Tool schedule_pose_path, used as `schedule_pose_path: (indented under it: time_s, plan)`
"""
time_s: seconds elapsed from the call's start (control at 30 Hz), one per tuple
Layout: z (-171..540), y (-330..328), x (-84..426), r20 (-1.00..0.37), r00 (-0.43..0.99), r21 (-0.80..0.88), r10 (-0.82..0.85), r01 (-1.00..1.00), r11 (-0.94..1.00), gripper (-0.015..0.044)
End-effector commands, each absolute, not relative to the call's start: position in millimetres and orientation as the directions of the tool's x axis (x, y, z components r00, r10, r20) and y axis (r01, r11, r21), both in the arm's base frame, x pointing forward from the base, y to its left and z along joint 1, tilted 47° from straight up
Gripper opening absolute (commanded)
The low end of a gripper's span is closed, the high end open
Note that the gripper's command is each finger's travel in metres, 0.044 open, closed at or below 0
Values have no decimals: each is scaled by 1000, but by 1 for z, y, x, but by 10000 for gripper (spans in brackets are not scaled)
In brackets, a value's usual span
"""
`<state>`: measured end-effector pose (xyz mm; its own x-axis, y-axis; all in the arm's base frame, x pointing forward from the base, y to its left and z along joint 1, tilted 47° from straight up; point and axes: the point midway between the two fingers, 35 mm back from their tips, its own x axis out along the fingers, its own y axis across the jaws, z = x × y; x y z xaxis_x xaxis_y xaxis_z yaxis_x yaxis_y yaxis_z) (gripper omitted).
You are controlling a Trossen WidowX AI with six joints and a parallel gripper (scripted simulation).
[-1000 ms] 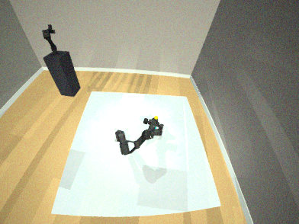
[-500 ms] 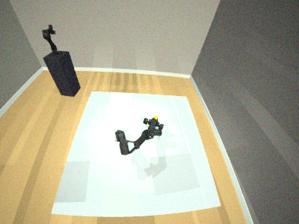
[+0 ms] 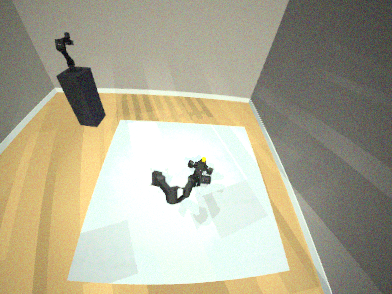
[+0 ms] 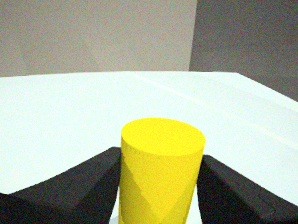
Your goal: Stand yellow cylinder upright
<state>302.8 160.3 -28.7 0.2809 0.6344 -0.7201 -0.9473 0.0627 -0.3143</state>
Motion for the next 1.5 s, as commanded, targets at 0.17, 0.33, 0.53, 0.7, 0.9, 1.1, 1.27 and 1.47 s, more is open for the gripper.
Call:
schedule_pose_path:
  time_s: [0.17, 0.33, 0.53, 0.7, 0.9, 1.1, 1.27, 1.47]
  plan:
    - [-50, 138, 304, -716, 279, -315, 640, -947, 61, 105]
    - [-62, 128, 308, -722, 281, -312, 632, -948, 66, 105]
    - [-62, 128, 308, -722, 281, -312, 632, -948, 66, 105]
    - [-62, 128, 308, -722, 281, -312, 632, -948, 66, 131]
    - [-62, 128, 308, -722, 281, -312, 632, -948, 66, 289]
    - [-62, 128, 308, -722, 281, -312, 632, -948, 66, 400]
    - [-54, 136, 307, -723, 280, -311, 632, -948, 64, 400]
    - [-20, 171, 299, -720, 279, -314, 636, -948, 61, 400]
